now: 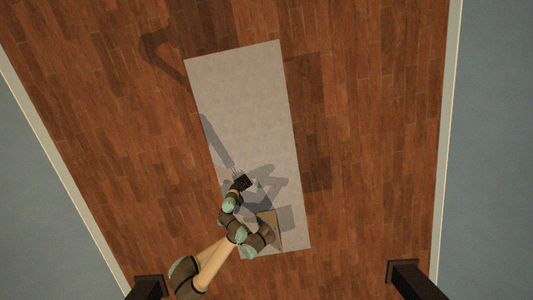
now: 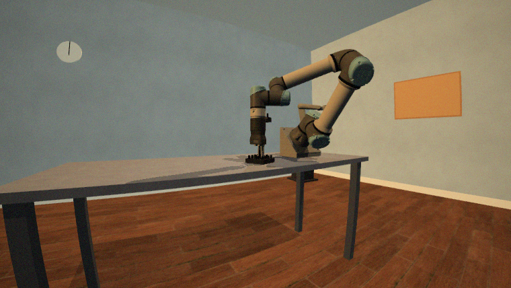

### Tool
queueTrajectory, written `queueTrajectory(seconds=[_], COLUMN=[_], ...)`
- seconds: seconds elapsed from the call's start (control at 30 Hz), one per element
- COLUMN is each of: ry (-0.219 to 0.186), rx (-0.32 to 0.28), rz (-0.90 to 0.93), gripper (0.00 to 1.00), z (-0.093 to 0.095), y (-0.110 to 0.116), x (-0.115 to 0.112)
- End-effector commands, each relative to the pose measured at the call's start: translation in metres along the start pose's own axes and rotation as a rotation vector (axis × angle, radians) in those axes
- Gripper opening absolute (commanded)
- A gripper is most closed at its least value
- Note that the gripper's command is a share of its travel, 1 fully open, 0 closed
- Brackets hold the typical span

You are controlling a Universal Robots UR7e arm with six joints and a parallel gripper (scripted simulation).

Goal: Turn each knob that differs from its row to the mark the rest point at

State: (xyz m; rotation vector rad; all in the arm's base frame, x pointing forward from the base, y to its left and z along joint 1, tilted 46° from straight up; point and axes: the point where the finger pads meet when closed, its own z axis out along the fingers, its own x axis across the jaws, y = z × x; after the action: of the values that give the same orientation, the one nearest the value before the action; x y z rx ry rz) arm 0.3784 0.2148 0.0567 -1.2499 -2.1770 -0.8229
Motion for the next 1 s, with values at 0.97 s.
queueTrajectory(seconds=[0.97], ry=[-0.001], rx=[-0.001], rz=[-0.23], gripper=[0.3], z=[-0.0004], y=[0.0003], x=[-0.0002])
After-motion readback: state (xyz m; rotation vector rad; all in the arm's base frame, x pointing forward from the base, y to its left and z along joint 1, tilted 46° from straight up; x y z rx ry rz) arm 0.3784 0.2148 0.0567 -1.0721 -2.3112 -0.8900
